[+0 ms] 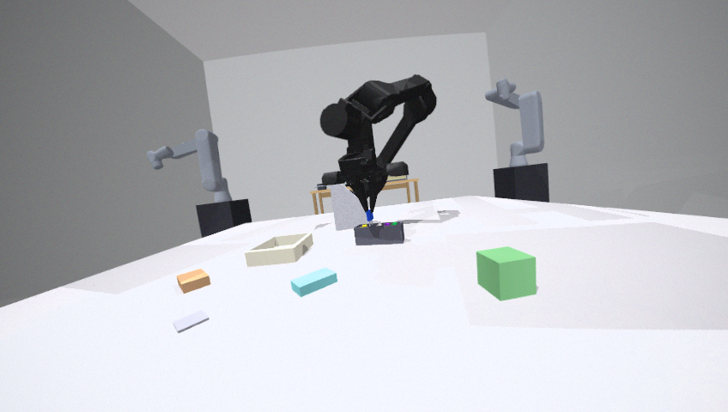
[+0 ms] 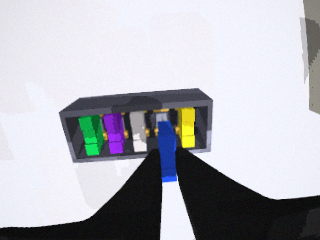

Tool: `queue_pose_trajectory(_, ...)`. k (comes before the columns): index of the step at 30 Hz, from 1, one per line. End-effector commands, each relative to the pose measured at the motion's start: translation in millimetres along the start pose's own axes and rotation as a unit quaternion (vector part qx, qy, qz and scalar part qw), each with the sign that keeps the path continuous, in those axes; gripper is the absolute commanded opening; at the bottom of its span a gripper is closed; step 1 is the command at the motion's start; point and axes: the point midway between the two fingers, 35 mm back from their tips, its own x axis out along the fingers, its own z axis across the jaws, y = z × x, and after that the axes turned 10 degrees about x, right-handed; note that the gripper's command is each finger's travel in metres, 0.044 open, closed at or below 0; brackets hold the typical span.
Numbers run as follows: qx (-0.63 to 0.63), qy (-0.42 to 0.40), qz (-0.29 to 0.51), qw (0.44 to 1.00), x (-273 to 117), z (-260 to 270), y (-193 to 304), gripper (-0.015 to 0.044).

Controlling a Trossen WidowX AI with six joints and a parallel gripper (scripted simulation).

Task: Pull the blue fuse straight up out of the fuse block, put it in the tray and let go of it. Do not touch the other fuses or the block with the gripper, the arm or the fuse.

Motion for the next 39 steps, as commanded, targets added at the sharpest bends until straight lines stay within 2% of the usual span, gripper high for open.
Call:
queue_pose_trajectory(1,-0.003,0.002,-0.002,1.000,-3,0,-1,0.0000)
queue_pose_trajectory(23,-0.002,0.002,-0.003,1.000,-27,-2,-4,0.0000)
queue_pose_trajectory(39,-0.002,0.009,-0.009,1.000,-36,-67,-57,0.0000)
